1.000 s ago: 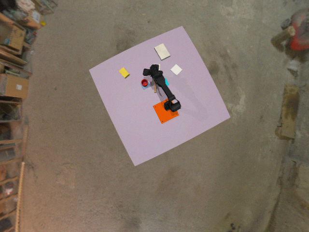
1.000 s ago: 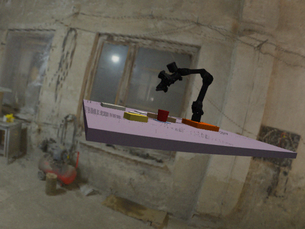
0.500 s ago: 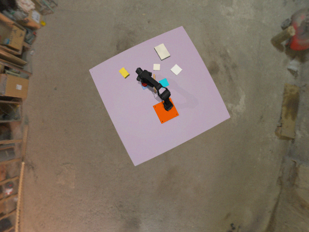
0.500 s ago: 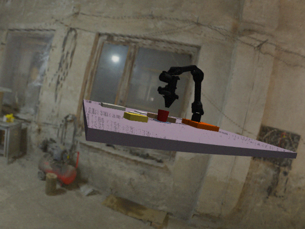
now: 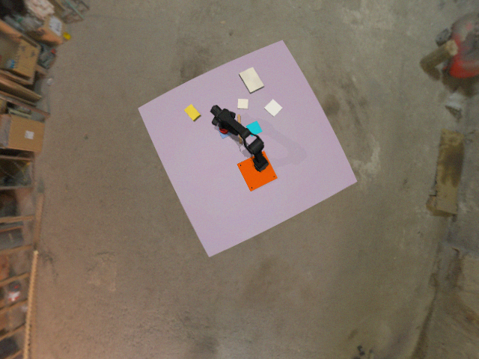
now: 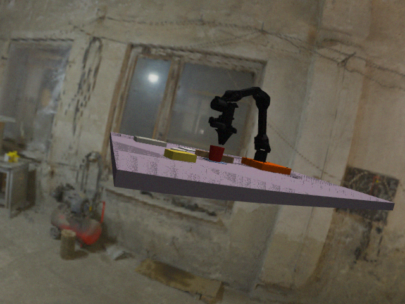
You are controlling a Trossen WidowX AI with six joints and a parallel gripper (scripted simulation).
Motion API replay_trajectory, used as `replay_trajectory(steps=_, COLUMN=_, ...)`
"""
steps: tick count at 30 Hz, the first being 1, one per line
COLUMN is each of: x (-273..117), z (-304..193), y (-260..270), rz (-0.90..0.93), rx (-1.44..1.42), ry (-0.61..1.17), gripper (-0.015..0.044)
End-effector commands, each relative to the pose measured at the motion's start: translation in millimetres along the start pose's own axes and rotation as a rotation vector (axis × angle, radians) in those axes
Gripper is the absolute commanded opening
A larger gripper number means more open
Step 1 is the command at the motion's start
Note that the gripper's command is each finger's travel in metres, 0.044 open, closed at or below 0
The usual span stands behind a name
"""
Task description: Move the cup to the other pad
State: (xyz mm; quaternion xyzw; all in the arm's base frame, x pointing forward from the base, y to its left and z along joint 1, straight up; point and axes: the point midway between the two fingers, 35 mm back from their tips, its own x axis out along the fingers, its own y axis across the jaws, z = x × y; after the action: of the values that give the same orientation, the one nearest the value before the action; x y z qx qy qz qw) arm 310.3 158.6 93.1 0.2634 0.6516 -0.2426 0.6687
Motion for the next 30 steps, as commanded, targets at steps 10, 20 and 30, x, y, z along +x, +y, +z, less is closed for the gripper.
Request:
replay_trajectory(steps=10, x=23, z=0, y=-1, rz=-0.007, rx=0.003, ry=0.002, gripper=0.0148)
replay_trajectory(steps=20, x=39, z=0, y=-3, rz=-0.007, rx=0.003, ry=0.002, gripper=0.0148)
replay_trajectory(steps=30, x=52, z=-1, y=-5, rz=-0.007, rx=0.003, ry=0.002, gripper=0.0148)
